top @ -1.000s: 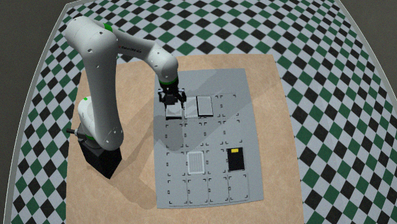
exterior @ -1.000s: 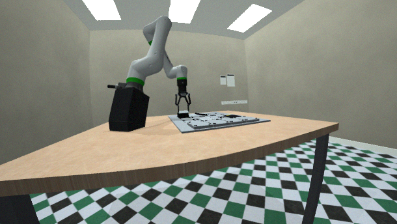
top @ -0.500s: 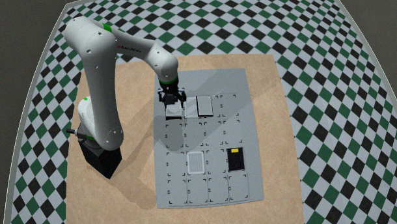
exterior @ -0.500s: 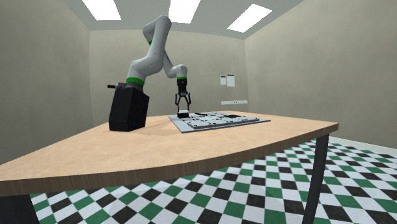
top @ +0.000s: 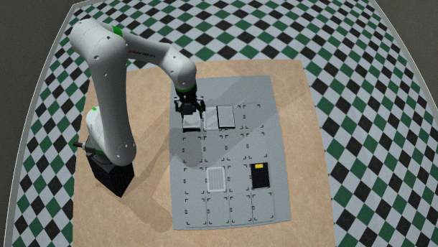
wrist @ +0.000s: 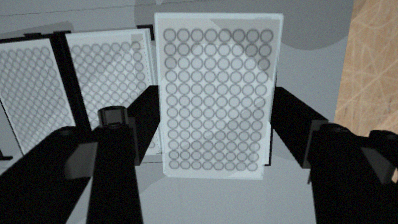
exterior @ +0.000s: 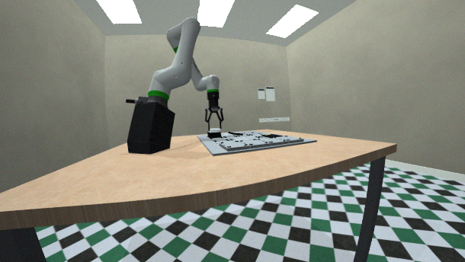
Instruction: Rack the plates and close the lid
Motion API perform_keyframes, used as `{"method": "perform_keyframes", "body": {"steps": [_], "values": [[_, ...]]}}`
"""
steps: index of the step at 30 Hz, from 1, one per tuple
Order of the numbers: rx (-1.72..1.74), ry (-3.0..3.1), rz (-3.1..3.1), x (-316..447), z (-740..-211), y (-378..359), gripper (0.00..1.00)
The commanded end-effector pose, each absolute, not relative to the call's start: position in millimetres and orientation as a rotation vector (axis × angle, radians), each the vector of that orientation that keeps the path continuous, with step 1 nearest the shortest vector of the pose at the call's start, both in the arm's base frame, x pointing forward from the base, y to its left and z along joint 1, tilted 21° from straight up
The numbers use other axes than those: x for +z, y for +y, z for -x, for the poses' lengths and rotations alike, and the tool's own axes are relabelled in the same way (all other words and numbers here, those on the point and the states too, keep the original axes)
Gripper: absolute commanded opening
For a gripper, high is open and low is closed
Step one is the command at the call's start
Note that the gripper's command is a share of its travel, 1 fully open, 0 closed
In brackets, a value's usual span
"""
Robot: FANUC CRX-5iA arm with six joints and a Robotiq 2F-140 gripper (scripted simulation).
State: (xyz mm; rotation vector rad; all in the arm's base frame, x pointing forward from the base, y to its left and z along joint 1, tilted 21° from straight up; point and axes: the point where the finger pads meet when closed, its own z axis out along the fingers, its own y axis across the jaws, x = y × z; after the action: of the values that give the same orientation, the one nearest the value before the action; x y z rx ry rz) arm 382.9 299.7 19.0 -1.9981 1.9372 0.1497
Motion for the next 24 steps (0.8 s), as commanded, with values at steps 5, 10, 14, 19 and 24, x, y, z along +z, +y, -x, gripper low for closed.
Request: {"method": "perform_keyframes", "body": {"steps": [5, 10, 14, 19, 24], "values": [[0.149, 1.936, 1.997, 21, -383, 299, 0.1], [0.149, 1.936, 1.997, 24, -383, 299, 0.1], [0.149, 1.936, 1.997, 27, -382, 297, 0.1], [0.149, 1.936, 1.997, 32, -381, 295, 0.1], [0.149, 1.936, 1.997, 37, -380, 294, 0.1]]}}
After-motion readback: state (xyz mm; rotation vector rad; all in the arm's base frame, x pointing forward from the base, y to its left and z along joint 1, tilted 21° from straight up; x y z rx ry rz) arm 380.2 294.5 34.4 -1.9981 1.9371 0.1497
